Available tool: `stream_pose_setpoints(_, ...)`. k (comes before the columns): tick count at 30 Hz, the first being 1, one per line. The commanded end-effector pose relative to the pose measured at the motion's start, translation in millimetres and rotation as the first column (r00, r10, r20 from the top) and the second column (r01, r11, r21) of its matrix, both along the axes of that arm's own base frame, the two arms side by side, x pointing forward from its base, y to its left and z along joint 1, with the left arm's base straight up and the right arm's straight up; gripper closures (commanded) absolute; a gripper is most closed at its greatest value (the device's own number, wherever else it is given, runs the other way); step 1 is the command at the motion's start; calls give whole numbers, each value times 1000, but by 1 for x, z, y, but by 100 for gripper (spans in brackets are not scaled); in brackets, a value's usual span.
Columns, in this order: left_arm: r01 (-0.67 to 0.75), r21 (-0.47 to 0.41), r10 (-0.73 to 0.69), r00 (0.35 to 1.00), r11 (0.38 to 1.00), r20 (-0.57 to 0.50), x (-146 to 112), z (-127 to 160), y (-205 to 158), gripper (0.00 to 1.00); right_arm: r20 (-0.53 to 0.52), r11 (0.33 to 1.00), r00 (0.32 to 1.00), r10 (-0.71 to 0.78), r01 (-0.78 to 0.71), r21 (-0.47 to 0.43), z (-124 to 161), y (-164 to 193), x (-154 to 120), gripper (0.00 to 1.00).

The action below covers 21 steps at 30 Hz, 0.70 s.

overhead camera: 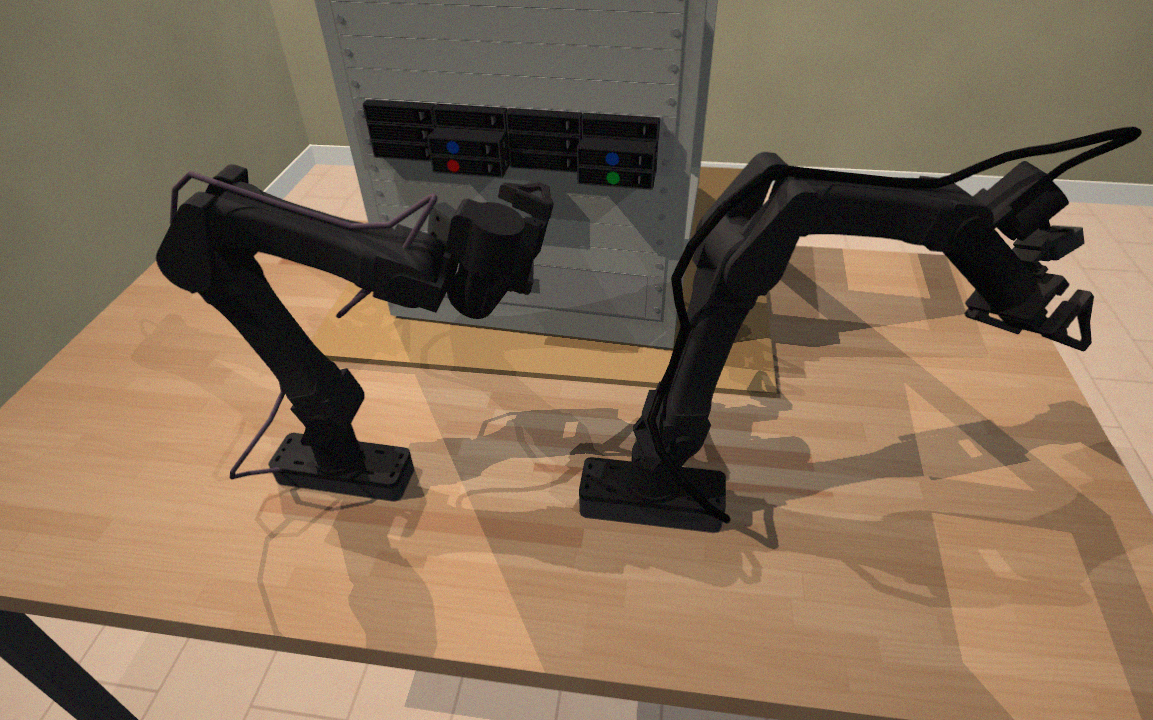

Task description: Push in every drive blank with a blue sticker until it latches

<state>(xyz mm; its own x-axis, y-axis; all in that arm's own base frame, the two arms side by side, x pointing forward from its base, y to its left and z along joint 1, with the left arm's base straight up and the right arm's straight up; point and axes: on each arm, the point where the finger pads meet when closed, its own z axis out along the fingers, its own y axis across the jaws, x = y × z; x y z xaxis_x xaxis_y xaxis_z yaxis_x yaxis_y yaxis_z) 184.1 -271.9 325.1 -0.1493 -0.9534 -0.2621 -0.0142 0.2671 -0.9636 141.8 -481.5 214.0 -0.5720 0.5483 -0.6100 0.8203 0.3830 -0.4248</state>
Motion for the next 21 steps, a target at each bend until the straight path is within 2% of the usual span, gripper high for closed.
stream_pose_setpoints(1,-46,-120,47,999,992,12,-2,19,13,0,10,1000,1000,-1,1,-25,10,-1,0,0)
stream_pose_setpoints(11,-95,-230,100,995,969,11,-3,19,24,0,10,1000,1000,-1,1,-25,10,-1,0,0)
stream_pose_setpoints(21,-114,-270,121,993,956,9,-3,23,28,0,10,1000,1000,-1,1,-25,10,-1,0,0)
